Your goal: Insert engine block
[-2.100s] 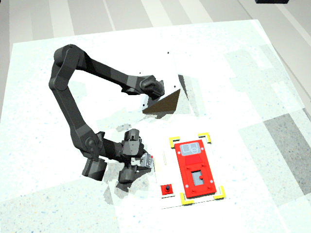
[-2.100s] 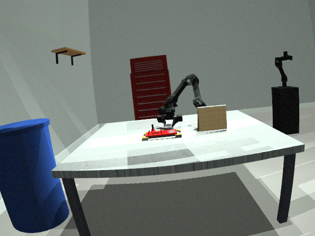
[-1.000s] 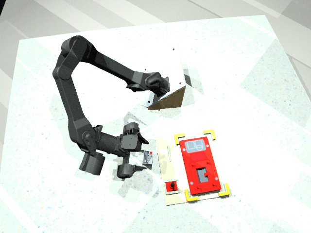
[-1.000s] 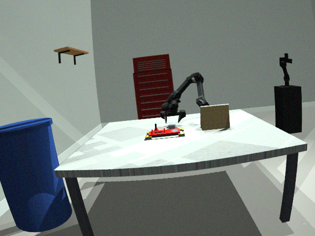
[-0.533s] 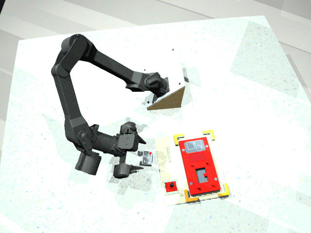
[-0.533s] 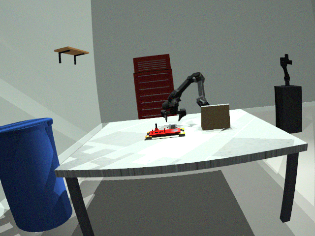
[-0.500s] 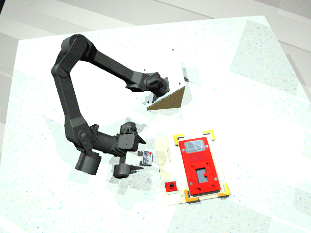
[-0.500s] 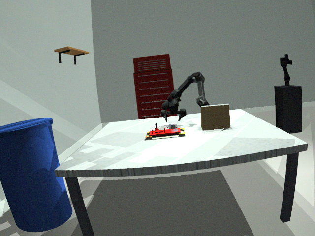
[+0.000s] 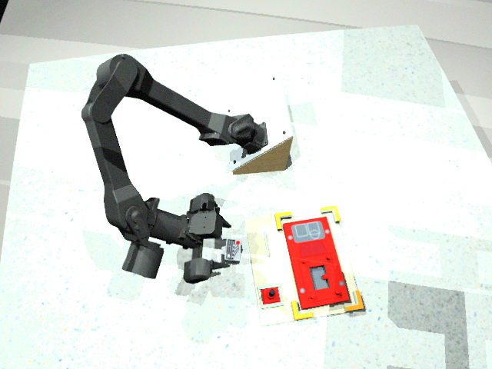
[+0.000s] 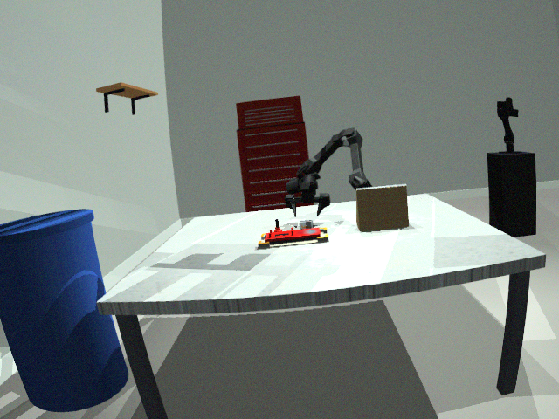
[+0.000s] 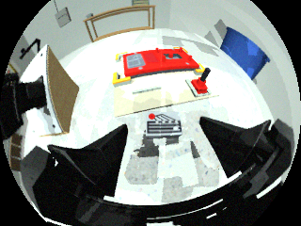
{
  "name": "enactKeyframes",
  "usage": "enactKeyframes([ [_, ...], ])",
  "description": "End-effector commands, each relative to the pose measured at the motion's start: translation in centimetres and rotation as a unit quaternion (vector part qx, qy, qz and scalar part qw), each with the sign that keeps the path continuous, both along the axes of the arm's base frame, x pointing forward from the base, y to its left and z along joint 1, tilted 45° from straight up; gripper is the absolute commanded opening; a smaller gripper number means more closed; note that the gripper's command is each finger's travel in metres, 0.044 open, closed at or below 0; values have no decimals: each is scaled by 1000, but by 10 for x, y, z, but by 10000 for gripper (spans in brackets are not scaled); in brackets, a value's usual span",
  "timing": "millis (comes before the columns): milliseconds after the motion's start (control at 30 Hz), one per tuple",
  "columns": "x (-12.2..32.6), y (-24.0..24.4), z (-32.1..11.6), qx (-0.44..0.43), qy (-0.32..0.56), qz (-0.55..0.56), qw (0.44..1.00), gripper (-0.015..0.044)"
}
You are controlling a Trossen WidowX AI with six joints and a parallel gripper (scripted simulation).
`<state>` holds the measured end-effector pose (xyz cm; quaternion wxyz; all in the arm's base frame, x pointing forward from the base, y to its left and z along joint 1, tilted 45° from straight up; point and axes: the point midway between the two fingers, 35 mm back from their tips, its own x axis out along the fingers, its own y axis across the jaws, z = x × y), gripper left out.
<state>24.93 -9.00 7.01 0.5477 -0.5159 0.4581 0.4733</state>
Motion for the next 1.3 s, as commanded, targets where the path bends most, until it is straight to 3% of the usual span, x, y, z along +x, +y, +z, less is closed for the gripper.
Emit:
enactKeyframes([
  [0,-3,3,-5,-31,24,50,998,440],
  [633,-7,14,-15,-178,127,300,929,440],
  [1267,-1,27,-7,-310,229,520,762,440],
])
